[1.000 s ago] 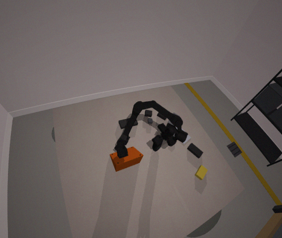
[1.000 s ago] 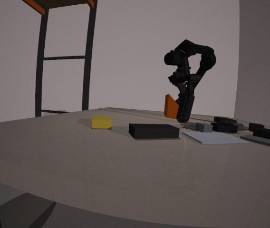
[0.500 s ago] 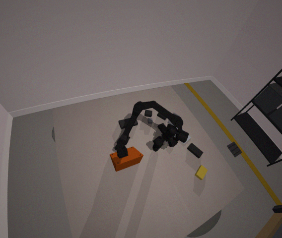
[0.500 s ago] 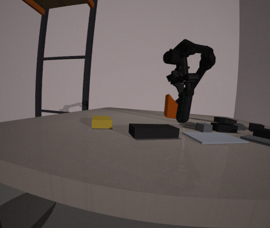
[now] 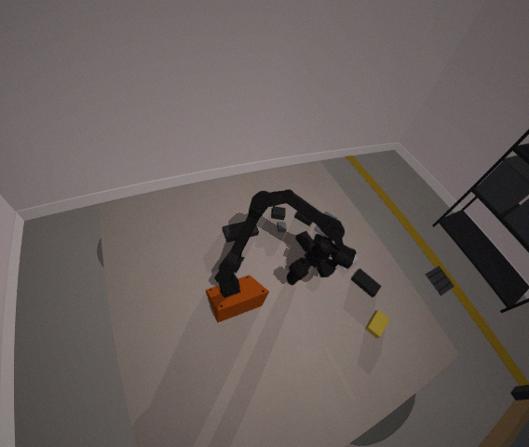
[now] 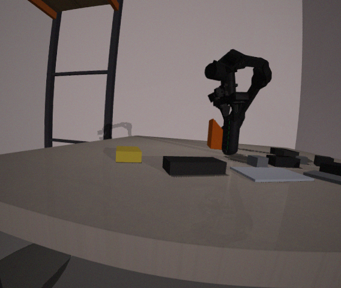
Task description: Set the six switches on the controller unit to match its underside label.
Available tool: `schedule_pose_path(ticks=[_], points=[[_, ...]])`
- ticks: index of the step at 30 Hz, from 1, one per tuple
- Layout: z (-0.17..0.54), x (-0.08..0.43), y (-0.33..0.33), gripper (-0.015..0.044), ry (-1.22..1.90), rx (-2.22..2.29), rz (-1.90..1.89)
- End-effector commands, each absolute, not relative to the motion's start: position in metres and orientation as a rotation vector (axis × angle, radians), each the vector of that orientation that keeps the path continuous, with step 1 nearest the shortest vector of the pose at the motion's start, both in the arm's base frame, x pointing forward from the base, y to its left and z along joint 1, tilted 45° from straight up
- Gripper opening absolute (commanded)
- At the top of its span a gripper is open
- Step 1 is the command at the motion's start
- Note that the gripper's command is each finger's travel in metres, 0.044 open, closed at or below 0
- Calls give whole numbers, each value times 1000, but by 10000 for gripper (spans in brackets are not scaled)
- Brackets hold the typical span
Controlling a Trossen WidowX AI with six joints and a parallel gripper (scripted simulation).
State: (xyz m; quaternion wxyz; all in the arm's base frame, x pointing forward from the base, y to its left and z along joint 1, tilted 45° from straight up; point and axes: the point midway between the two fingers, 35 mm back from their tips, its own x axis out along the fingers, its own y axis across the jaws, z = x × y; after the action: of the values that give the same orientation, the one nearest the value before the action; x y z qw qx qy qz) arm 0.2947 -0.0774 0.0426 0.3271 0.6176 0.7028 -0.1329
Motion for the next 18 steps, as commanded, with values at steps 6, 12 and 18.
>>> schedule_pose_path(ticks=[6,12,18], points=[[32,297,-79,338,1842,1593,-371],[29,298,-81,338,1831,1587,-381],[25,300,-84,338,1820,1580,-392]])
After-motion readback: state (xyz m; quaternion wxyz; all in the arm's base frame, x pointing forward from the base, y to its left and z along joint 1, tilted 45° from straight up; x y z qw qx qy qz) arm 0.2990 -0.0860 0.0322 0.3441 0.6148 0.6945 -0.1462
